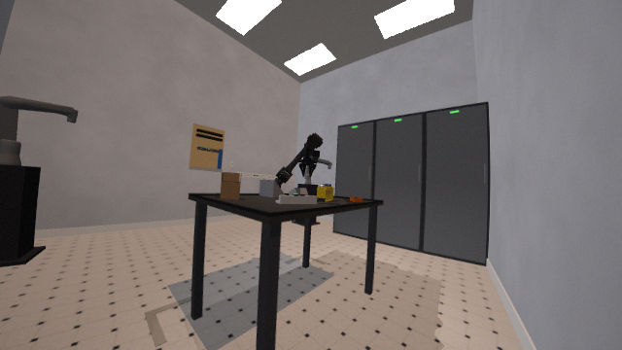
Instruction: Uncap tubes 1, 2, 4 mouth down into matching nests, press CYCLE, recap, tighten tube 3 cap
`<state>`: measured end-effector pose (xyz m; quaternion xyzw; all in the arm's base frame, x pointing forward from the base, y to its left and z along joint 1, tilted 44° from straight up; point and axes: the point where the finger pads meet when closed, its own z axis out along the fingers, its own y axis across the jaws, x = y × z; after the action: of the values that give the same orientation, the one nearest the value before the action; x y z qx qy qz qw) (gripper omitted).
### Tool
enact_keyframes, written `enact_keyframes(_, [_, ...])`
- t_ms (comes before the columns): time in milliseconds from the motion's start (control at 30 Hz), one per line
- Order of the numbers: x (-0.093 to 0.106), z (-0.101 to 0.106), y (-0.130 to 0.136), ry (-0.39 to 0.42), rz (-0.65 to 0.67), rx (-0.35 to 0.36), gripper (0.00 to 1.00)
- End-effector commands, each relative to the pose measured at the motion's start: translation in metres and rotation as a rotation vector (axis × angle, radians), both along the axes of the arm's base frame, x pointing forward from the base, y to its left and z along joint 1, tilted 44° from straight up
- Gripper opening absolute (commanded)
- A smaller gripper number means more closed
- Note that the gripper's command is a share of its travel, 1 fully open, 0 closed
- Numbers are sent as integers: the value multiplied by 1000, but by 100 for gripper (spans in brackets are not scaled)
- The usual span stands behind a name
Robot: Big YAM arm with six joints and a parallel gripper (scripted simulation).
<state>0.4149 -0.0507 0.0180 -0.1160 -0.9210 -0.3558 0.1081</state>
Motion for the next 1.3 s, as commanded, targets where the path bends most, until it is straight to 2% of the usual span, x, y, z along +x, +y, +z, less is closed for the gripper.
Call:
enact_keyframes(0, [25,-17,-33,-64,6,-9,47])
enact_keyframes(167, [32,-45,-61,-52,6,-6,47])
enact_keyframes(233, [33,-45,-61,-53,5,-4,47])
enact_keyframes(300, [15,-54,-34,-7,41,20,47])
enact_keyframes(367, [15,-54,-34,-7,41,20,47])
enact_keyframes(400, [41,-30,-46,-84,42,-17,47])
enact_keyframes(500, [39,-31,-45,-80,42,-15,47])
enact_keyframes(533, [30,-39,-41,-55,42,-3,47])
enact_keyframes(600, [25,-49,-39,-30,42,9,47])
enact_keyframes(833, [38,-45,-43,-47,33,-3,47])
enact_keyframes(933, [37,-46,-42,-43,31,-2,47])
enact_keyframes(967, [20,-53,-35,-6,32,15,47])
enact_keyframes(1167, [19,-56,-34,-4,27,13,47])
enact_keyframes(1267, [25,-54,-35,-16,25,8,47])
